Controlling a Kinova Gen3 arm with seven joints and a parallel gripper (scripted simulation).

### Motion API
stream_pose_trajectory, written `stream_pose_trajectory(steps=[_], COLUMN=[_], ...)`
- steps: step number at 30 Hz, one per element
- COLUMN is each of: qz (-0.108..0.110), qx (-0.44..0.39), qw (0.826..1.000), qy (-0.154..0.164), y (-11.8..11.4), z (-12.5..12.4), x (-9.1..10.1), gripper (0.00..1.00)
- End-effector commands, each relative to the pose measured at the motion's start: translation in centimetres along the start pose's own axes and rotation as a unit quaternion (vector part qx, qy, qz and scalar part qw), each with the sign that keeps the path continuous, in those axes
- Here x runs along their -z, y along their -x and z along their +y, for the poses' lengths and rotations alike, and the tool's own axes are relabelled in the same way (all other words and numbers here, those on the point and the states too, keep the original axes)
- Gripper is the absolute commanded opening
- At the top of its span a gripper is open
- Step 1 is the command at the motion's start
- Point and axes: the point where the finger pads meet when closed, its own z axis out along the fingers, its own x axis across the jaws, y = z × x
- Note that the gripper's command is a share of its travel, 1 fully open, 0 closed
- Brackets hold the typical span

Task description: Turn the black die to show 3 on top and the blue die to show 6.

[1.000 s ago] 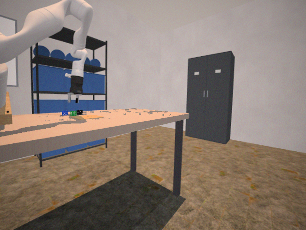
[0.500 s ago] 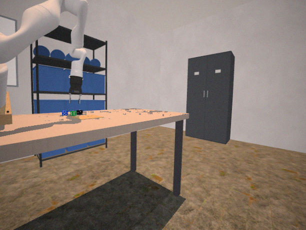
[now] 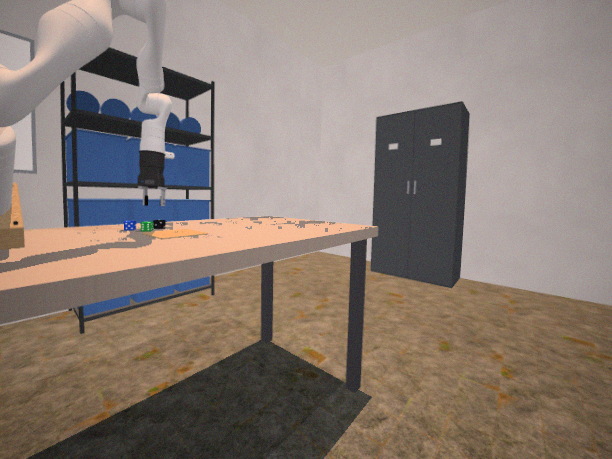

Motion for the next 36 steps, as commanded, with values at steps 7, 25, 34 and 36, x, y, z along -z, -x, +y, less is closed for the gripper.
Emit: stream_pose_trajectory(steps=[7, 25, 34, 36], qz=[0.006, 0.006, 0.006, 0.006], qx=[-0.108, -0.224, -0.238, -0.239], qw=[0.994, 0.974, 0.971, 0.97], qy=[-0.013, -0.026, -0.028, -0.028], y=[-0.7, -1.7, -1.8, -1.8], z=[0.0, 0.0, 0.0, 0.1], x=[0.6, 1.0, 1.0, 1.0], gripper=[1.0, 1.0, 1.0, 1.0])
